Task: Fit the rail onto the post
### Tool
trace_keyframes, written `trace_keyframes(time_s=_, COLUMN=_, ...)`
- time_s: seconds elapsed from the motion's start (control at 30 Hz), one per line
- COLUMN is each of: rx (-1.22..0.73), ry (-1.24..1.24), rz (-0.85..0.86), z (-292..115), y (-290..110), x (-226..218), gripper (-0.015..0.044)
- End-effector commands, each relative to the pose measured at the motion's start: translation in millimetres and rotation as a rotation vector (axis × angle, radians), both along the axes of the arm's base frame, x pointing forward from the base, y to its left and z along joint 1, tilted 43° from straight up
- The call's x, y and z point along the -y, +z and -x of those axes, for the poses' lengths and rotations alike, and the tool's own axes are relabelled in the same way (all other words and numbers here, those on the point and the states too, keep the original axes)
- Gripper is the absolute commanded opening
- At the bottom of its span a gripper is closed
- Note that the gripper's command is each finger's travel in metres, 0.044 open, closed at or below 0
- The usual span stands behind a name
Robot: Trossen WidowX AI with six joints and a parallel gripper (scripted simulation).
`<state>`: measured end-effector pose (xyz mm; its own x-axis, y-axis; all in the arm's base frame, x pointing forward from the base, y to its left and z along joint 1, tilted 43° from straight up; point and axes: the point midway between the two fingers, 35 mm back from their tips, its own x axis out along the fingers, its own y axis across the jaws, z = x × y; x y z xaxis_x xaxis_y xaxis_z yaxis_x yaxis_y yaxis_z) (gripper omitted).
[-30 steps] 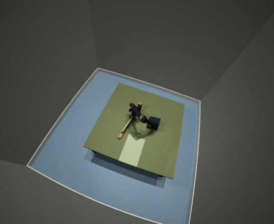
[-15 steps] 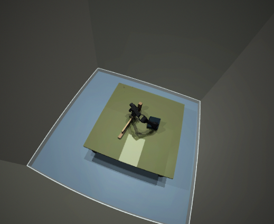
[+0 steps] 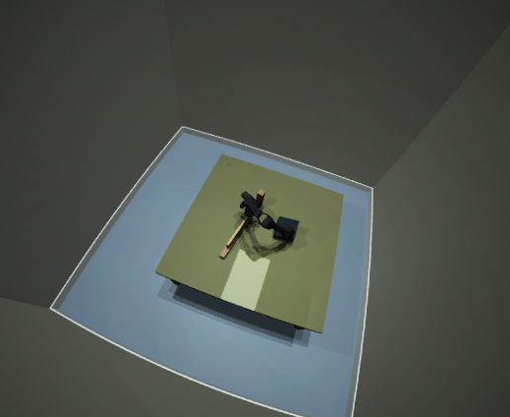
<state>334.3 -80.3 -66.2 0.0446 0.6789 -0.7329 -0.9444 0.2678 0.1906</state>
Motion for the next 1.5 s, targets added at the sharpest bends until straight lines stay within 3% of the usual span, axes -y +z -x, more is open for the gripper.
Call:
trace_keyframes(time_s=0.0, rx=0.009, ry=-0.006, rz=0.003, z=-2.2, y=4.3, x=1.5, gripper=0.0)
trace_keyframes(time_s=1.47, rx=0.009, ry=-0.006, rz=0.003, z=-2.3, y=5.0, x=1.4, gripper=0.0)
